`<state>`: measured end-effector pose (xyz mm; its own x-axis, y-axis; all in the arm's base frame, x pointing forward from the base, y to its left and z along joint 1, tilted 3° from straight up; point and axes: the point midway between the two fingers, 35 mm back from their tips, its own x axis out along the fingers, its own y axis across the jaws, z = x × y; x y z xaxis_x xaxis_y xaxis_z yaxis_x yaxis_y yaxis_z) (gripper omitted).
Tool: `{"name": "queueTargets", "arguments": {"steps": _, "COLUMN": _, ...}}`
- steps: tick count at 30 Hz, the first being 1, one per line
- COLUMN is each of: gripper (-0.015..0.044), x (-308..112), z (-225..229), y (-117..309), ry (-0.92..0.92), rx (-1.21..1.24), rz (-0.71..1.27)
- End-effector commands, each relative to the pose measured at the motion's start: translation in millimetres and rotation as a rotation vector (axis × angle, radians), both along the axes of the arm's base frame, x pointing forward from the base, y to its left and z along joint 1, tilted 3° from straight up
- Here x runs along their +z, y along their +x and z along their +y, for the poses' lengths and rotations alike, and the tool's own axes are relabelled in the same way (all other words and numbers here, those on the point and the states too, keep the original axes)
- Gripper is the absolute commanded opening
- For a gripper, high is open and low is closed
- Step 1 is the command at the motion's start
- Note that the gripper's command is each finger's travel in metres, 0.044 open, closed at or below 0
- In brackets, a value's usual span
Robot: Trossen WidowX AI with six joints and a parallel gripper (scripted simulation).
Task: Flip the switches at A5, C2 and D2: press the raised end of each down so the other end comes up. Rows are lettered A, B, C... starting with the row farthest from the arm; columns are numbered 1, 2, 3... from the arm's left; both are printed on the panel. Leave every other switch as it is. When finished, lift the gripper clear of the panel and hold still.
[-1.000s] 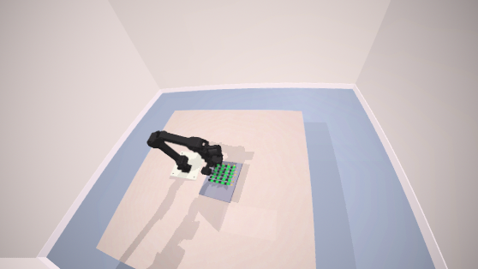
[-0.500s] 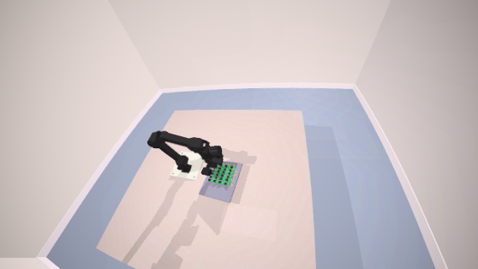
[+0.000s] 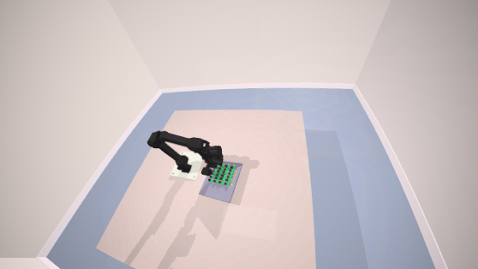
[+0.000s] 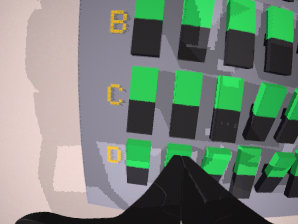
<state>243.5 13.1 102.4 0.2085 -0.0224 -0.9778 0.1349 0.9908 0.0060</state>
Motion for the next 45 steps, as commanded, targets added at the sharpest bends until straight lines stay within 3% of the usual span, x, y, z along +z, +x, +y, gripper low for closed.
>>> {"name": "queueTargets", "arguments": {"steps": 1, "gripper": 0.0, "x": -0.8, "z": 0.5, "y": 0.1, "ry": 0.003, "rx": 0.004, "rz": 0.001}}
{"name": "queueTargets", "arguments": {"steps": 45, "gripper": 0.0, "x": -6.5, "z": 0.3, "y": 1.5, "ry": 0.002, "rx": 0.004, "rz": 0.001}}
